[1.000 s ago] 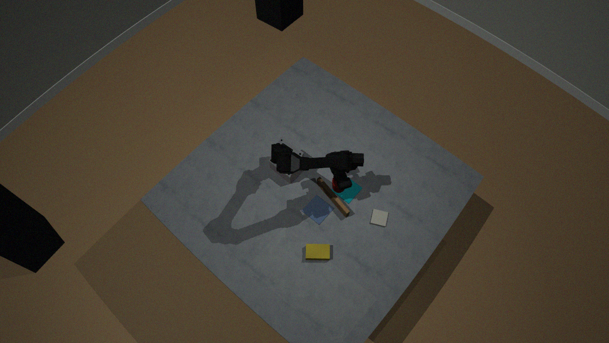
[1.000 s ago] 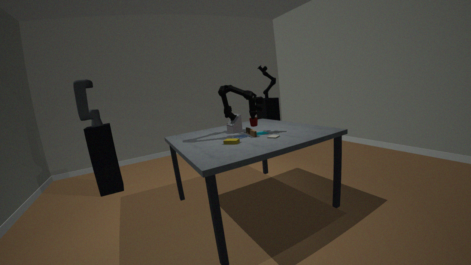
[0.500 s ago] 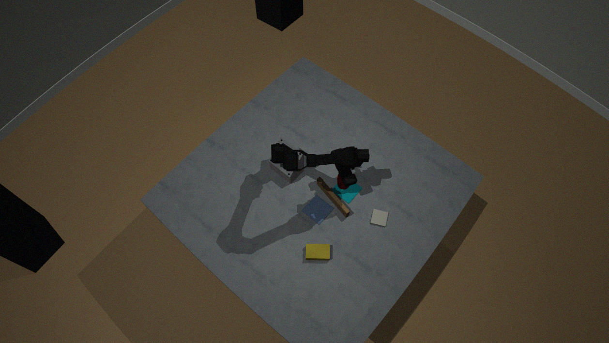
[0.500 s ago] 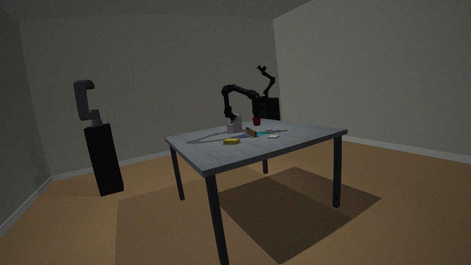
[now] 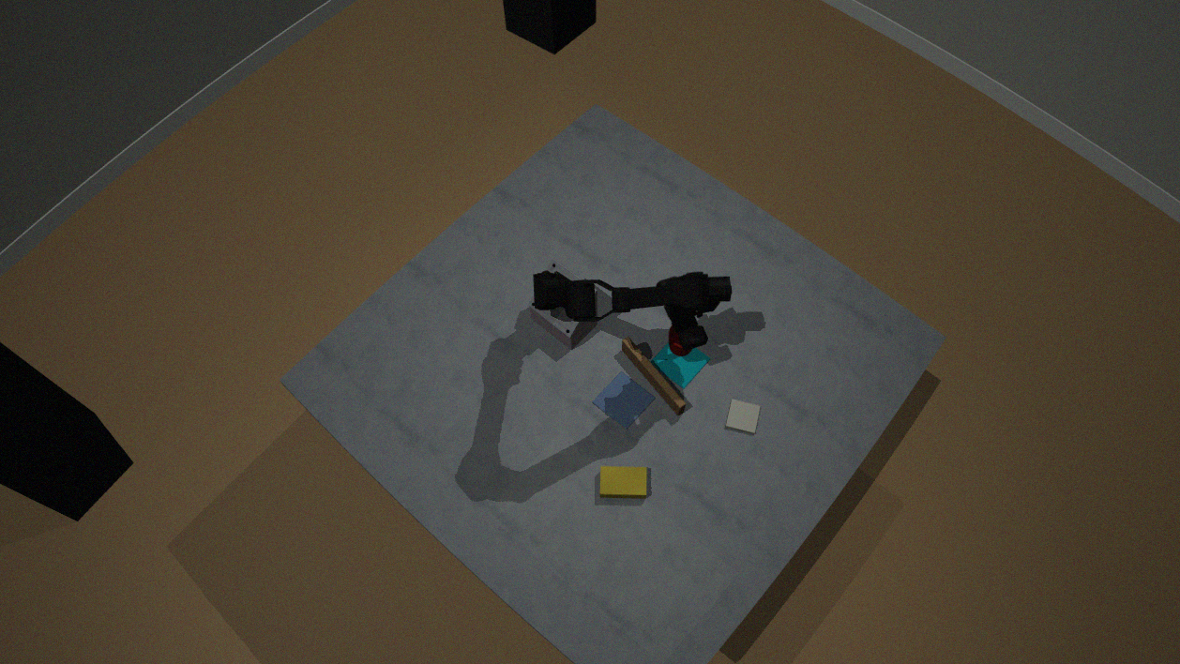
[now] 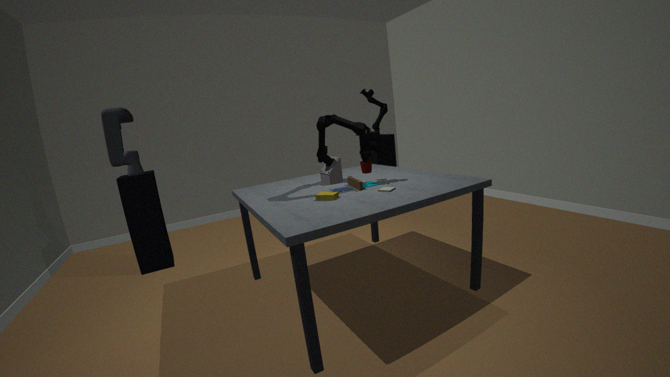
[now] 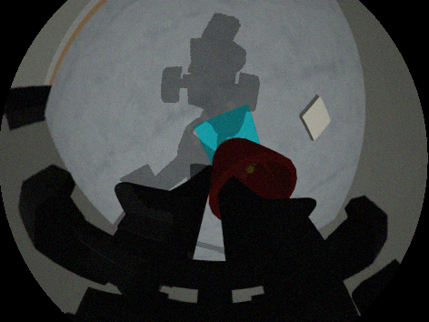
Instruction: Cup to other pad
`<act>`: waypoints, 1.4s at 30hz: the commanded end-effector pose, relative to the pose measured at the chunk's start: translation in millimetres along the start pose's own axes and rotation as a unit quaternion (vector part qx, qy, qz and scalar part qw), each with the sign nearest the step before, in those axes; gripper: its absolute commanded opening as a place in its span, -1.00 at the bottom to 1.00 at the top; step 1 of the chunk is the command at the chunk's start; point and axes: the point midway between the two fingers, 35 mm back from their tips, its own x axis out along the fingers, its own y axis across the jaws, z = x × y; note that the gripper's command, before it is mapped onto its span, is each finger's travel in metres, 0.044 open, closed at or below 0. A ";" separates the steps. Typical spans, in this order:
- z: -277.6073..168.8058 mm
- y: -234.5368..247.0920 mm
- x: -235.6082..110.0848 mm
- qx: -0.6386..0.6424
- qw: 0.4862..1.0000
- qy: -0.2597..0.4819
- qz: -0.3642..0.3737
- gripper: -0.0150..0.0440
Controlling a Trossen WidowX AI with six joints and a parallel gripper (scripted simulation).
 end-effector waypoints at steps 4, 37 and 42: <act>2.8 -0.3 9.0 0.004 1.000 -0.003 0.001 -0.49; 3.2 -0.5 69.5 0.004 1.000 -0.002 0.000 -0.49; 2.7 -0.3 75.5 0.004 1.000 -0.001 -0.001 -0.49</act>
